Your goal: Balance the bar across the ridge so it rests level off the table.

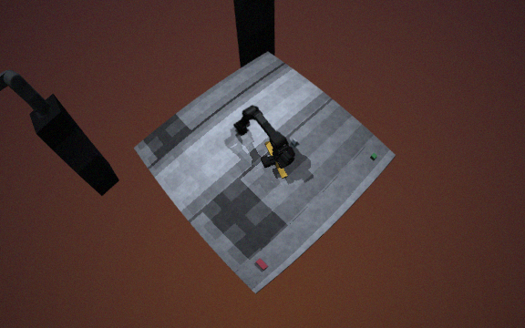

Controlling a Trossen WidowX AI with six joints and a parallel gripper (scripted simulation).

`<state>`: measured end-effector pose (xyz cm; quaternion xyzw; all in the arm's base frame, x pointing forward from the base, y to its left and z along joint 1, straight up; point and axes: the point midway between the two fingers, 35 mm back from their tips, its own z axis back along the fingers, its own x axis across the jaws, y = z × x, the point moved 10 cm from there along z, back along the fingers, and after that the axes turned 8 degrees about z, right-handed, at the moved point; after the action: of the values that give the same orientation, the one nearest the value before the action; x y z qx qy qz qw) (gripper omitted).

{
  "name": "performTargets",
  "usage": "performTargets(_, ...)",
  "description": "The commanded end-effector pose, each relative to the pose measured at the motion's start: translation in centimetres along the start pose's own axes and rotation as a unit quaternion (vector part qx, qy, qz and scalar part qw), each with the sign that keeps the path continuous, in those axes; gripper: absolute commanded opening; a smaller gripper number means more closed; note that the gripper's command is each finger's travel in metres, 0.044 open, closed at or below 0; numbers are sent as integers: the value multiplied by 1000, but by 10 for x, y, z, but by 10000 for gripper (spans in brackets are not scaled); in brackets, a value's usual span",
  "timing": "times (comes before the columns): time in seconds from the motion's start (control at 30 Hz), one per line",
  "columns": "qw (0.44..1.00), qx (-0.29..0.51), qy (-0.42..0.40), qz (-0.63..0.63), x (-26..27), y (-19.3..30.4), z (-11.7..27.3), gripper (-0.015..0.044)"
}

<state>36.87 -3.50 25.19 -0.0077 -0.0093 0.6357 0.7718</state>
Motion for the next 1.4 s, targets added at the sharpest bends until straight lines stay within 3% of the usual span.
performTargets(0.0, 999, -3, 0, -46, 16, 1, 2, 0)
performTargets(0.67, 960, -1, -3, -281, 91, 23, 3, 0)
performTargets(1.37, 858, 3, -5, -514, 154, 72, 4, 0)
